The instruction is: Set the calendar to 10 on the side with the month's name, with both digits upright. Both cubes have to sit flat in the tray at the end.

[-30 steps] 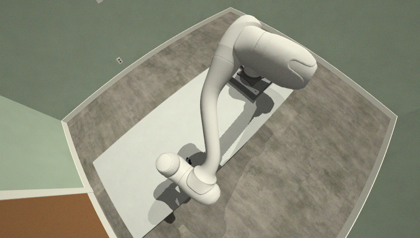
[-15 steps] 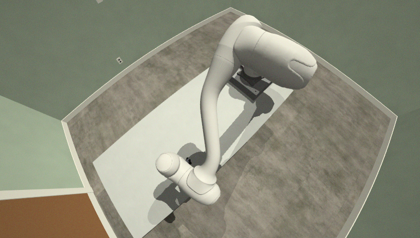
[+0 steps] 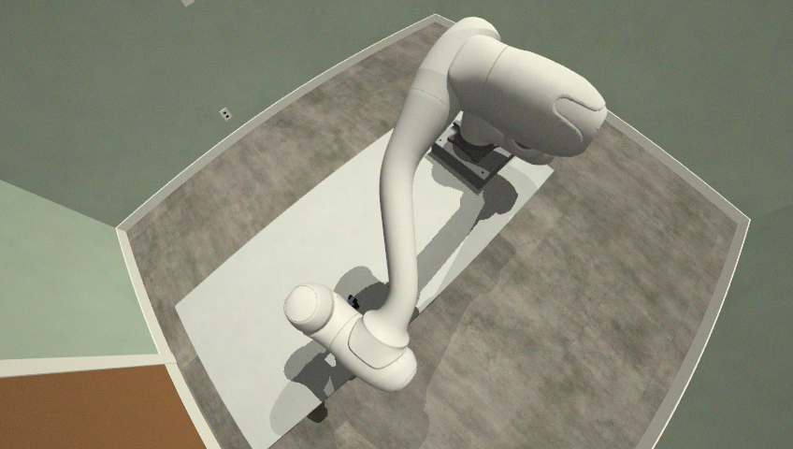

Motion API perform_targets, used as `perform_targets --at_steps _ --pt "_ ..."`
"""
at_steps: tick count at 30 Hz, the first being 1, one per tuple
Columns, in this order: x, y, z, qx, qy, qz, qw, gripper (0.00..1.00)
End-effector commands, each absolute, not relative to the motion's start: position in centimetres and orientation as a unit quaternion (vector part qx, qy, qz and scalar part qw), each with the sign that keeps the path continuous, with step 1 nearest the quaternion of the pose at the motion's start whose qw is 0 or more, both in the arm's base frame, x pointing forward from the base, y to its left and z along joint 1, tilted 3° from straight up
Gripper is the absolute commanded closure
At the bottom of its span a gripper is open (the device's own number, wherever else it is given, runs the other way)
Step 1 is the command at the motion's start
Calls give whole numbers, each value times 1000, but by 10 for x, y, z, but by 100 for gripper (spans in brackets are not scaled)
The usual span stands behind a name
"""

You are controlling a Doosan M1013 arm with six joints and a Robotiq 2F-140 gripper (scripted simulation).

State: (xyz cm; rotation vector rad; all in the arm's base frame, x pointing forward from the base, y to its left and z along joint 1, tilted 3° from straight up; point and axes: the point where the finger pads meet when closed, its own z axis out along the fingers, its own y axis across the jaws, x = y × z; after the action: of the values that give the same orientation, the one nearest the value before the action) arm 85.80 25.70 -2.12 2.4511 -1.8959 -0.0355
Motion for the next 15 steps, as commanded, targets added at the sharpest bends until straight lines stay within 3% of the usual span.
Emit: perform_targets --at_steps 1,13,14,15 --pt "859 257 -8 791 -612 -12 21 65" --pt "860 258 22 791 -612 -12 21 65" --pt "860 258 22 791 -612 -12 21 0" --pt "860 258 22 791 -612 -12 21 0"
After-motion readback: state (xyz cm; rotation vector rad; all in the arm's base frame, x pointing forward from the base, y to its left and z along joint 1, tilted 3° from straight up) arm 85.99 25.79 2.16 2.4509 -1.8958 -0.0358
